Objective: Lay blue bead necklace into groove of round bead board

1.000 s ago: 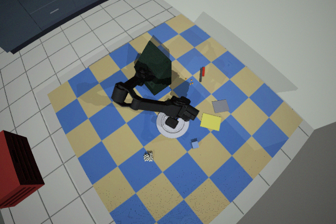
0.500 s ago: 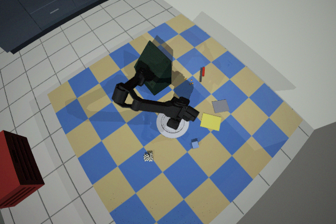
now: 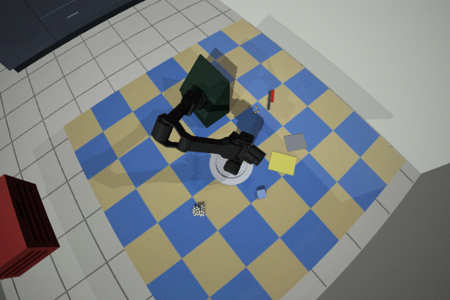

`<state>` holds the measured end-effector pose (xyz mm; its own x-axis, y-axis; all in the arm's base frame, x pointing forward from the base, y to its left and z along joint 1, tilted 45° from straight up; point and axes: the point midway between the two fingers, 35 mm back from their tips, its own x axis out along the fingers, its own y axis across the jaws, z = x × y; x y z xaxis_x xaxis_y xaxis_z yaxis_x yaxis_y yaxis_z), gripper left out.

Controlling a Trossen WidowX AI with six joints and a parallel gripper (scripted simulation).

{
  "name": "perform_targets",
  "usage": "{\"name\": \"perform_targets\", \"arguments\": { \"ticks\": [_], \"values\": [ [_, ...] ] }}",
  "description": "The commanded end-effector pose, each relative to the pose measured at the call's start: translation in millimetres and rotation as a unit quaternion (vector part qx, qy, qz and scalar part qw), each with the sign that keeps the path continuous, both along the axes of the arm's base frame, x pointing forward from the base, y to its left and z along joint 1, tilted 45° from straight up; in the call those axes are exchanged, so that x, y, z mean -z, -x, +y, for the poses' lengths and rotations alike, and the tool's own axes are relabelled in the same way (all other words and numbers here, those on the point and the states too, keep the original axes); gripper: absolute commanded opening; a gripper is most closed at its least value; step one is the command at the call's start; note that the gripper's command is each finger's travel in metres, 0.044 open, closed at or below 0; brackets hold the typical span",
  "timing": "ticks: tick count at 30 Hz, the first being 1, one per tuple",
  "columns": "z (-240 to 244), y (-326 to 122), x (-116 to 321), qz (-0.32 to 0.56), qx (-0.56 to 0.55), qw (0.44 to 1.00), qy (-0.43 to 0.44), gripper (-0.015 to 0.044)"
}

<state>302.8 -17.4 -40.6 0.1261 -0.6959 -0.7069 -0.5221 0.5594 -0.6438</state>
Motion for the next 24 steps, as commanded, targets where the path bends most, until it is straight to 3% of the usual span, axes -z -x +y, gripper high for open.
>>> {"name": "perform_targets", "arguments": {
  "ticks": [1, 6, 11, 24],
  "values": [
    [-3.8, 0.4, 3.8, 0.003, -0.003, 1.000, 0.003, 0.0120],
    [-7.8, 0.4, 7.4, 0.004, -0.004, 1.000, 0.003, 0.0120],
    [-6.5, 0.0, 6.0, 0.002, 0.000, 1.000, 0.001, 0.0000],
    [-6.5, 0.0, 6.0, 0.002, 0.000, 1.000, 0.001, 0.0000]
  ]
}}
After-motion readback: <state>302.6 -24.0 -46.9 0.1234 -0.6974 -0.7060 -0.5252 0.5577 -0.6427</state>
